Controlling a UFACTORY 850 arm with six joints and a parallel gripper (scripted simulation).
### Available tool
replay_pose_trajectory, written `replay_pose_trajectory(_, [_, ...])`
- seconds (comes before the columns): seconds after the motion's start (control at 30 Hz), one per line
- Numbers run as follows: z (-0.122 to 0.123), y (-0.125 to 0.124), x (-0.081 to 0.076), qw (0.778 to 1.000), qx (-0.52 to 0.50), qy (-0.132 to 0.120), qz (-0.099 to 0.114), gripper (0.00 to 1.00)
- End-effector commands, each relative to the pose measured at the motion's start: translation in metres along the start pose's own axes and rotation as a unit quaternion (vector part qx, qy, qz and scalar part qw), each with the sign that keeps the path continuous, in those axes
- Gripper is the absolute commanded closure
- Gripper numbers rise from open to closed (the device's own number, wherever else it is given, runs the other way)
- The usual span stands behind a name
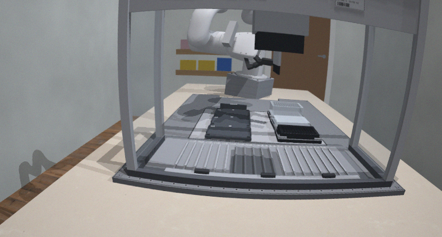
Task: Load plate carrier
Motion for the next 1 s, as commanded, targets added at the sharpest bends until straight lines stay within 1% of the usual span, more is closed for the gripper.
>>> replay_pose_trajectory(0.0, [-0.001, 0.000, 0.000, 1.000, -0.001, 0.000, 0.000, 0.00])
replay_pose_trajectory(0.03, [-0.001, 0.000, 0.000, 1.000, -0.001, 0.000, 0.000, 0.00])
replay_pose_trajectory(0.13, [0.008, 0.001, 0.010, 0.999, -0.002, -0.050, 0.005, 0.00])
replay_pose_trajectory(0.17, [0.011, 0.001, 0.013, 0.998, -0.003, -0.062, 0.006, 0.00])
replay_pose_trajectory(0.2, [0.014, 0.002, 0.016, 0.998, -0.003, -0.062, 0.006, 0.00])
replay_pose_trajectory(0.3, [0.024, 0.004, 0.024, 0.994, -0.007, -0.111, 0.012, 0.00])
replay_pose_trajectory(0.33, [0.027, 0.005, 0.027, 0.992, -0.008, -0.123, 0.014, 0.00])
replay_pose_trajectory(0.43, [0.037, 0.007, 0.035, 0.985, -0.015, -0.172, 0.022, 0.00])
replay_pose_trajectory(0.47, [0.041, 0.008, 0.037, 0.983, -0.016, -0.183, 0.024, 0.00])
replay_pose_trajectory(0.5, [0.044, 0.009, 0.039, 0.983, -0.016, -0.183, 0.024, 0.00])
replay_pose_trajectory(0.53, [0.047, 0.010, 0.041, 0.979, -0.020, -0.199, 0.027, 0.00])
replay_pose_trajectory(0.6, [0.047, 0.010, 0.041, 0.979, -0.020, -0.199, 0.027, 0.00])
replay_pose_trajectory(0.77, [0.065, 0.018, 0.051, 0.960, -0.040, -0.275, 0.045, 0.00])
replay_pose_trajectory(0.97, [0.083, 0.033, 0.059, 0.927, -0.072, -0.360, 0.069, 0.00])
Point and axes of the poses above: the point where the finger pads meet when closed, its own x axis out along the fingers, its own y axis across the jaws, z = x × y, the point moved 3 cm from there along -x, back along the fingers
